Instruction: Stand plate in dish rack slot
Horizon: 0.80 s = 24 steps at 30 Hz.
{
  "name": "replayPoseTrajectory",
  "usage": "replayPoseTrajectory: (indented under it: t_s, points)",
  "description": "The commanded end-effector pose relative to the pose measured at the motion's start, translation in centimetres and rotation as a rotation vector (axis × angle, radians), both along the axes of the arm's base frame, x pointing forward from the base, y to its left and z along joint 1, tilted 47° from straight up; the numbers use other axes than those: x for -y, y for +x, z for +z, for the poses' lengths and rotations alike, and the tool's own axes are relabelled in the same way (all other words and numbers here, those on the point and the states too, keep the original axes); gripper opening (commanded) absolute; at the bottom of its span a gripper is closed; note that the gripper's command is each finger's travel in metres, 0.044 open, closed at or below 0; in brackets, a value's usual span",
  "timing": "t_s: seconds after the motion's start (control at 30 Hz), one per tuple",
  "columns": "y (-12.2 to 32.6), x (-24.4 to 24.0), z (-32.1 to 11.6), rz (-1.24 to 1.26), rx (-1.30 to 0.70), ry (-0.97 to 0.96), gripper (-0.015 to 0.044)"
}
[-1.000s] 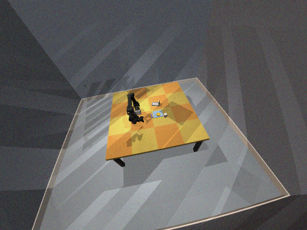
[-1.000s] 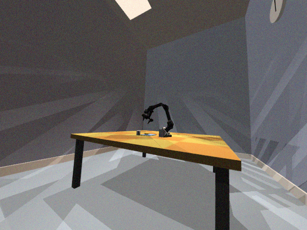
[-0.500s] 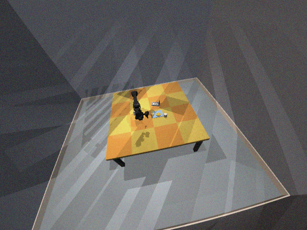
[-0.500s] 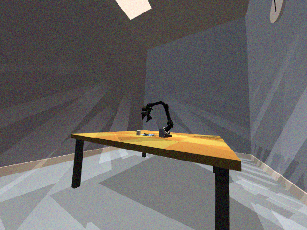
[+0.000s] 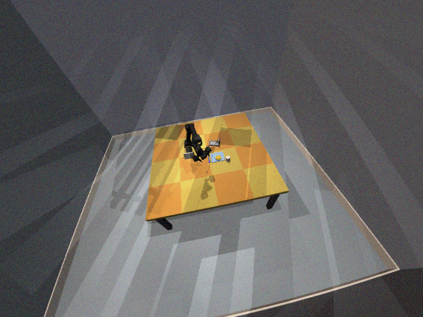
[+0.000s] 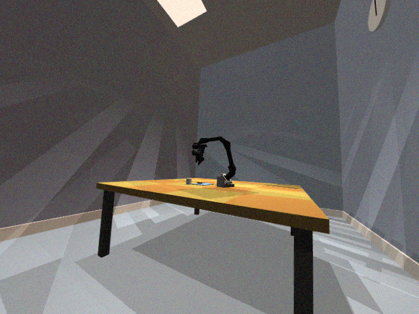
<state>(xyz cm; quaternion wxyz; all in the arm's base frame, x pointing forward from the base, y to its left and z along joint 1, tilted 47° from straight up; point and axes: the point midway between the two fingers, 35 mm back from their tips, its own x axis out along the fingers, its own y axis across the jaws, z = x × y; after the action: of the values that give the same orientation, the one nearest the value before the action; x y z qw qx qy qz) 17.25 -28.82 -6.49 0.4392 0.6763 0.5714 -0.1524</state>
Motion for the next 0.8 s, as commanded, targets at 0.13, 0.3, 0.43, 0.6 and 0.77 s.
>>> replayPoseTrajectory:
  t_s: [0.13,0.3,0.43,0.6,0.77]
  points:
    - [3.5,-1.2,2.5,0.236,0.177,-0.07,0.04]
    - [5.4,-2.3,3.6,0.372,0.278,-0.099,0.04]
    - [6.8,-3.2,4.6,0.479,0.36,-0.12,0.04]
    - [8.5,-4.6,5.8,0.612,0.466,-0.143,0.04]
    - [10.2,-6.0,7.0,0.744,0.574,-0.163,0.04]
